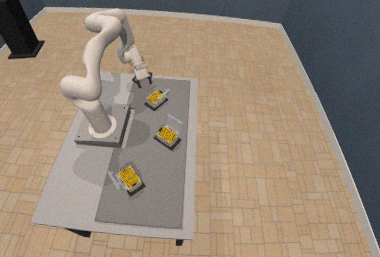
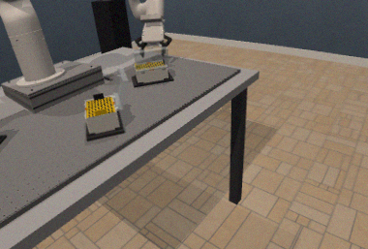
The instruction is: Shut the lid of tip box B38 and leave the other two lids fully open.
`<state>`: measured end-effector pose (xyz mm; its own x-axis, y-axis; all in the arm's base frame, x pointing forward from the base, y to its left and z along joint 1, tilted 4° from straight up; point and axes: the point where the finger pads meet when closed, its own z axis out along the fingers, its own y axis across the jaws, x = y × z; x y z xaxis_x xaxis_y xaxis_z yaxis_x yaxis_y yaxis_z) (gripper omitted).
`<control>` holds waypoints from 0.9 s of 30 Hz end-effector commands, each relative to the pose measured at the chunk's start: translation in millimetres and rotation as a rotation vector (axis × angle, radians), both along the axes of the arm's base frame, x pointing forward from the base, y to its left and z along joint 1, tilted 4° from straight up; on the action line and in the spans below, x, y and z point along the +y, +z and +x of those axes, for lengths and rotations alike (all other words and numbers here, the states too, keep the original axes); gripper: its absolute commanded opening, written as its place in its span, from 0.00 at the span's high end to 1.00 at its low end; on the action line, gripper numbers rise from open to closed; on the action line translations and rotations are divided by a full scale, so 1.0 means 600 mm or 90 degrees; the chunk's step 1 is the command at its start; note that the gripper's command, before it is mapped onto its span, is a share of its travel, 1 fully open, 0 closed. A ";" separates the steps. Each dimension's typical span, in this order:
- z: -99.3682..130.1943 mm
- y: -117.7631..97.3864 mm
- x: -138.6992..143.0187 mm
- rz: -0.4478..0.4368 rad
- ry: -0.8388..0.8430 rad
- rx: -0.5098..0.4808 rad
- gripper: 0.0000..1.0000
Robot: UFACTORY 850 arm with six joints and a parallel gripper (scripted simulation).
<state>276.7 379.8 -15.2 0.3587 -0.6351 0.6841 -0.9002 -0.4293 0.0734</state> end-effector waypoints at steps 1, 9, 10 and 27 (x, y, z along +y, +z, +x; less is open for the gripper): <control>0.000 -0.023 0.003 0.002 0.000 -0.001 0.00; -0.002 -0.048 0.003 0.002 0.000 -0.001 0.00; -0.002 -0.048 0.003 0.002 0.000 -0.001 0.00; -0.002 -0.048 0.003 0.002 0.000 -0.001 0.00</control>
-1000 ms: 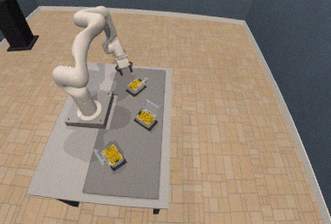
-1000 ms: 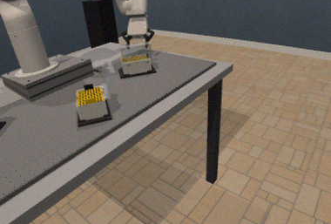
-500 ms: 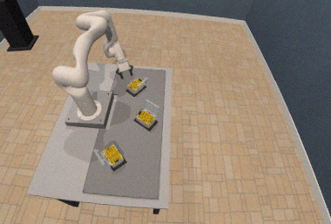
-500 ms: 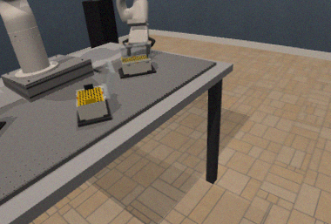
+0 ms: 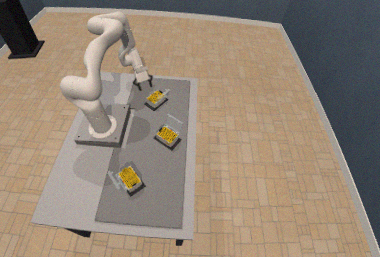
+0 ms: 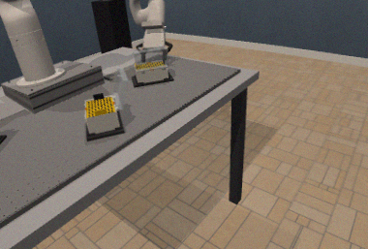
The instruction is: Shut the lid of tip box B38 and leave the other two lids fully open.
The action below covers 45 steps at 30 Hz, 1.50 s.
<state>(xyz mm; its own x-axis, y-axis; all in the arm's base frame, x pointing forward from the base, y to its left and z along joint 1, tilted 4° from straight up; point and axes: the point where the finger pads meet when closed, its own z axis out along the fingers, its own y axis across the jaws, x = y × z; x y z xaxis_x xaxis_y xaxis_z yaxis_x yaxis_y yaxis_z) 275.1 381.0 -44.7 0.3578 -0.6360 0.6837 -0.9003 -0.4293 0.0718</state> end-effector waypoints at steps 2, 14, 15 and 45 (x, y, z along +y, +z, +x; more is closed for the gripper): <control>0.001 0.001 0.001 0.001 0.000 -0.001 0.00; 0.001 0.001 0.001 0.001 0.000 -0.001 0.00; 0.001 0.001 0.001 0.001 0.000 -0.001 0.00; 0.007 0.084 0.002 0.001 0.000 -0.001 0.00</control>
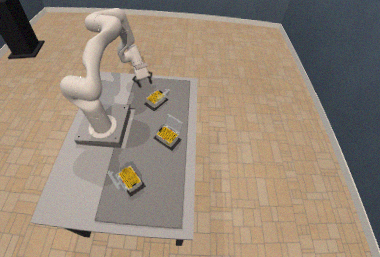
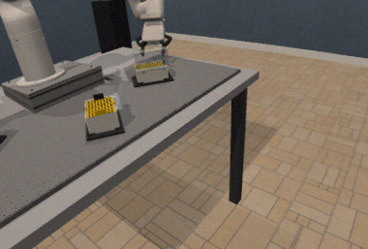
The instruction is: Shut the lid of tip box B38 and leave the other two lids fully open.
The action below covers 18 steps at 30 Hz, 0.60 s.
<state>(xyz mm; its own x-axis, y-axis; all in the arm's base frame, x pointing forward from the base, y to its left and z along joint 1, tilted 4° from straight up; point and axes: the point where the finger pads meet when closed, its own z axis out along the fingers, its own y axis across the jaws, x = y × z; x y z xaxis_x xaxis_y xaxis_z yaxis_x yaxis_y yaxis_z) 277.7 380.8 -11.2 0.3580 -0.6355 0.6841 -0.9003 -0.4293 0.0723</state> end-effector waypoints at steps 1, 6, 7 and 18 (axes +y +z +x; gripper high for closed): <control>0.003 0.037 0.002 0.001 0.000 -0.001 0.00; 0.007 0.078 0.002 0.001 0.000 -0.001 0.00; 0.007 0.086 0.002 0.001 0.000 -0.001 0.00; 0.013 0.161 0.002 0.001 0.000 -0.001 0.00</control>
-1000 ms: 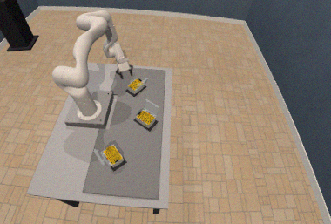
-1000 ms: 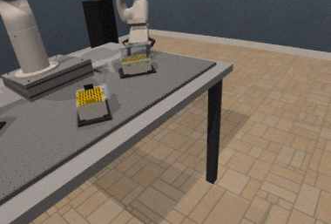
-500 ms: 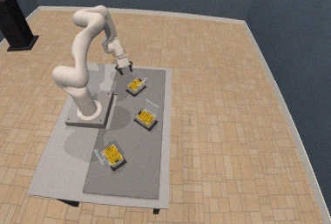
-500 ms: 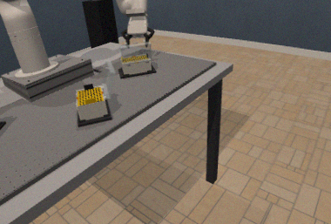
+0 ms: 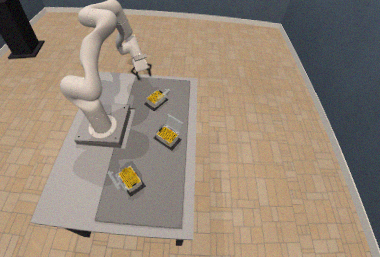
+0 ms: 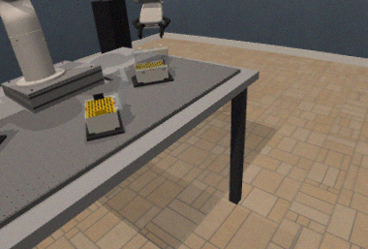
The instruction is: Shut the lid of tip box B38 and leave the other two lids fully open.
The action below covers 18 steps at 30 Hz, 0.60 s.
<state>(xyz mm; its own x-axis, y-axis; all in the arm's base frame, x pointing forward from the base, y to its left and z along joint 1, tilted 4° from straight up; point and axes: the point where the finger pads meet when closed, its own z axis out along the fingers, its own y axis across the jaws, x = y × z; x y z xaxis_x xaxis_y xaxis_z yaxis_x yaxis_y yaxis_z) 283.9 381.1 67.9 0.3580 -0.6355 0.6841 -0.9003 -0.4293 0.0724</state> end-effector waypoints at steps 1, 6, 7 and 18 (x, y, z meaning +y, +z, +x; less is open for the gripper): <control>0.004 0.038 0.002 0.001 0.000 -0.001 0.00; 0.007 0.079 0.002 0.001 0.000 -0.001 0.00; 0.007 0.088 0.002 0.001 0.000 -0.001 0.00; 0.030 0.094 -0.034 -0.007 -0.106 -0.001 0.00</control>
<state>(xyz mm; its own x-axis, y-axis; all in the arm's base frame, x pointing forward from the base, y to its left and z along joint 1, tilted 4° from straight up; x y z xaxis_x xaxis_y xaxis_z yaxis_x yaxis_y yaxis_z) 292.7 373.6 123.9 0.3174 -0.6536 0.6870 -0.9253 -0.3720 0.0736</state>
